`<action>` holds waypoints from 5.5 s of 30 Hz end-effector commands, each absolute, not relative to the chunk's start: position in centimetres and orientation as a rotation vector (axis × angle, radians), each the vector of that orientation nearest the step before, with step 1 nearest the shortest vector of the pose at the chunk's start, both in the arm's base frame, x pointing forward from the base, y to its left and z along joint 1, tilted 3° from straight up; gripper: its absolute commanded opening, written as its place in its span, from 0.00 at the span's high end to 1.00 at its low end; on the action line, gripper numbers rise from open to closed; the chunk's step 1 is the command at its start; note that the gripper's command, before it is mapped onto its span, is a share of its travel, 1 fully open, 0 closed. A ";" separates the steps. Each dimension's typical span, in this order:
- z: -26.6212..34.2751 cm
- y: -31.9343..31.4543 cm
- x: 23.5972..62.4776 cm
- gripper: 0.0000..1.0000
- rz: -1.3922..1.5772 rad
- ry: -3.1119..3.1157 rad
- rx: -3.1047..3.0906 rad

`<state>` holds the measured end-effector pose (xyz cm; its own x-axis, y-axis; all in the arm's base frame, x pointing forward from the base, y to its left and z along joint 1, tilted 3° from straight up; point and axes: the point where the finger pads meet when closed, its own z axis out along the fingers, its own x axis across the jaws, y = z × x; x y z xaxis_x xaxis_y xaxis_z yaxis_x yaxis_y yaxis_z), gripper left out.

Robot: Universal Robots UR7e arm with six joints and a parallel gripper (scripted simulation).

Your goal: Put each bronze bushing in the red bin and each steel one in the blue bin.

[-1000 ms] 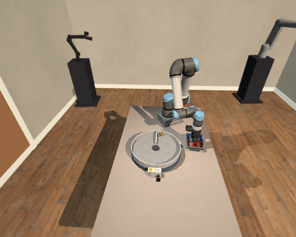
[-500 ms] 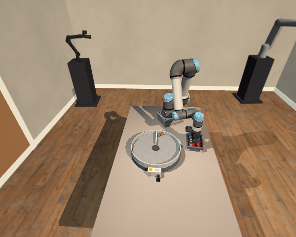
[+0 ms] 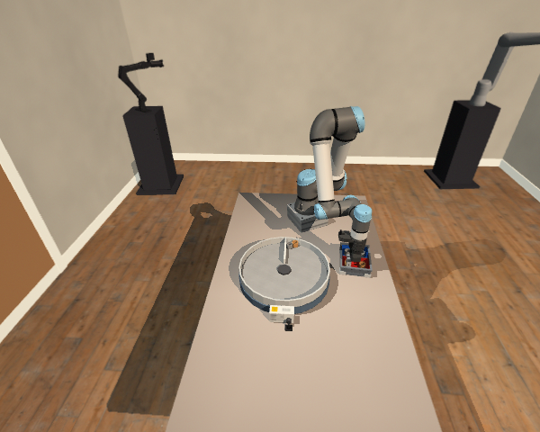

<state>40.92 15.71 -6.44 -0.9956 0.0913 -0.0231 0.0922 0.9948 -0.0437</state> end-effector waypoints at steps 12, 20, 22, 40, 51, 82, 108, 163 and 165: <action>-6.4 15.7 41.0 0.58 -0.069 3.115 0.143; -6.4 15.7 41.0 0.58 -0.069 3.115 0.143; -6.4 15.7 41.0 0.58 -0.069 3.115 0.143; -6.4 15.7 41.0 0.58 -0.069 3.115 0.143; -6.4 15.7 41.0 0.58 -0.069 3.115 0.143; -6.1 15.7 41.0 0.58 -0.069 3.115 0.143; -5.3 15.8 41.0 0.58 -0.069 3.115 0.143; -3.9 15.8 41.0 0.58 -0.069 3.115 0.143; -3.9 15.8 41.0 0.58 -0.069 3.115 0.143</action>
